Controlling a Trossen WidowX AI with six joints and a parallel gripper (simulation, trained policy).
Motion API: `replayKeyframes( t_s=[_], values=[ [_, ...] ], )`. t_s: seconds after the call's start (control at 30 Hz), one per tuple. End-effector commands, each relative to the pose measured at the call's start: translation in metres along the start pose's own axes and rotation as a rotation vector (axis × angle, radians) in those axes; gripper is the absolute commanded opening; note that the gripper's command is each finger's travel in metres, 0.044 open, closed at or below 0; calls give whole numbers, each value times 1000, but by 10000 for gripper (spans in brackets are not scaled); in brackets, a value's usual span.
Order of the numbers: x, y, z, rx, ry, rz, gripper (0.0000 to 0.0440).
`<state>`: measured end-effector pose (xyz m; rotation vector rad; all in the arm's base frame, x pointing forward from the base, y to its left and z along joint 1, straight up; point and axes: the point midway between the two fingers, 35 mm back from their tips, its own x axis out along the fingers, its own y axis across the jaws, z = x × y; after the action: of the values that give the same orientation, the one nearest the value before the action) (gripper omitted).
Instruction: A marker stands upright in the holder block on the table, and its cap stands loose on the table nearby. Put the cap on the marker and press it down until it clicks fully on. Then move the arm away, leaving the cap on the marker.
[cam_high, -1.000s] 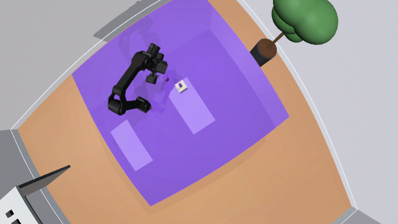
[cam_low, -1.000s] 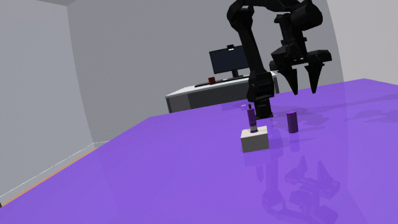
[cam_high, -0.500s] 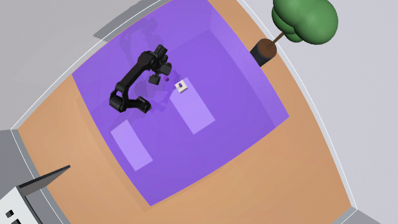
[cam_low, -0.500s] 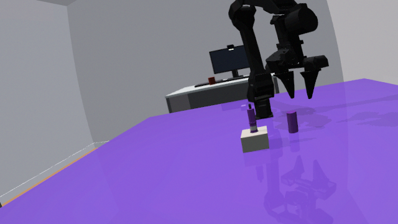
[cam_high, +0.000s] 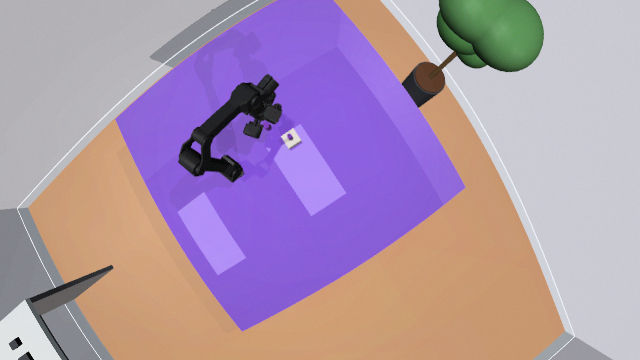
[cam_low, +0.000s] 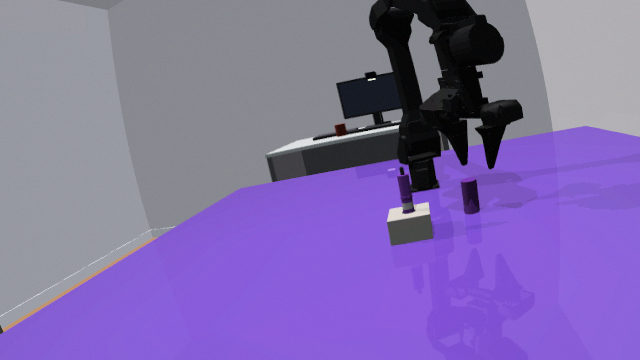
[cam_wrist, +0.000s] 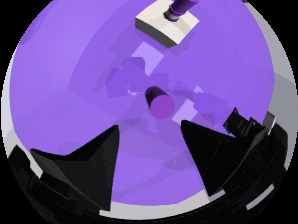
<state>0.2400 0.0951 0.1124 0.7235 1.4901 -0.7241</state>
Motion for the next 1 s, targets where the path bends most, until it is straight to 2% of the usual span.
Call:
replayKeyframes(
  t_s=[0.0,0.97],
  values=[
    [3,0,3,-1,13,-17,289],
    [47,-16,7,-57,67,-133,239]
  ],
)
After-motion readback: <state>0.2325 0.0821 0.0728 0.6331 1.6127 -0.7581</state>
